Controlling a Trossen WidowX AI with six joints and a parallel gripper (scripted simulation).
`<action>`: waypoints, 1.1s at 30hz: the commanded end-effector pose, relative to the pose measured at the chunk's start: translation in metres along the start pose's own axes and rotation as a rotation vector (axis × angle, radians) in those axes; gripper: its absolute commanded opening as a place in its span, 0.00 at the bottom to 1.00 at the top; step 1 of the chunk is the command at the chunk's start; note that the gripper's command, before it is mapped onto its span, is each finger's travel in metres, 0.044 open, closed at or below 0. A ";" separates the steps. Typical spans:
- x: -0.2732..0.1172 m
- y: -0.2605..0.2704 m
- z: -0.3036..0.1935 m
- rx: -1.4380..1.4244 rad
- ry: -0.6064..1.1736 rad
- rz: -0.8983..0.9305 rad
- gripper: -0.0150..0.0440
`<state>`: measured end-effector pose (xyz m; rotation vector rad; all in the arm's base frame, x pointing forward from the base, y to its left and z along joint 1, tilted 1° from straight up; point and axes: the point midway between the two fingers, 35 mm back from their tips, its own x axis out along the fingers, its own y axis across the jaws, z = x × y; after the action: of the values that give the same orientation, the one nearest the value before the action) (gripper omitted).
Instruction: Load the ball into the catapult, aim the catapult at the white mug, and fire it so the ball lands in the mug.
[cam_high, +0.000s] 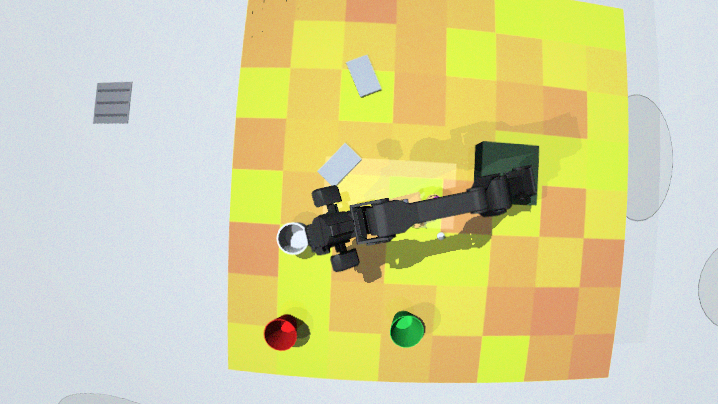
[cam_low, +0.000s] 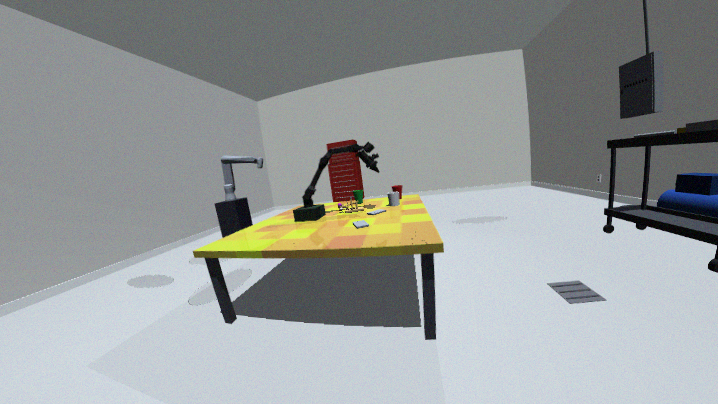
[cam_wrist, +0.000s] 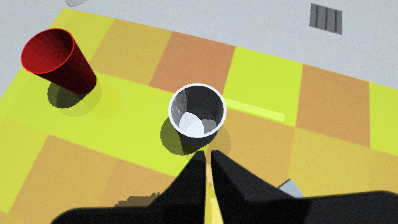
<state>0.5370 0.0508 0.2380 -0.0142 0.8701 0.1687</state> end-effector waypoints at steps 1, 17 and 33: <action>0.000 0.000 0.001 -0.004 -0.002 0.003 0.25; 0.015 0.037 -0.057 -0.199 0.190 -0.032 0.25; 0.016 0.075 -0.145 -0.535 0.465 -0.073 0.25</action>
<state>0.4415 0.1106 0.1434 -0.5210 1.2265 0.3084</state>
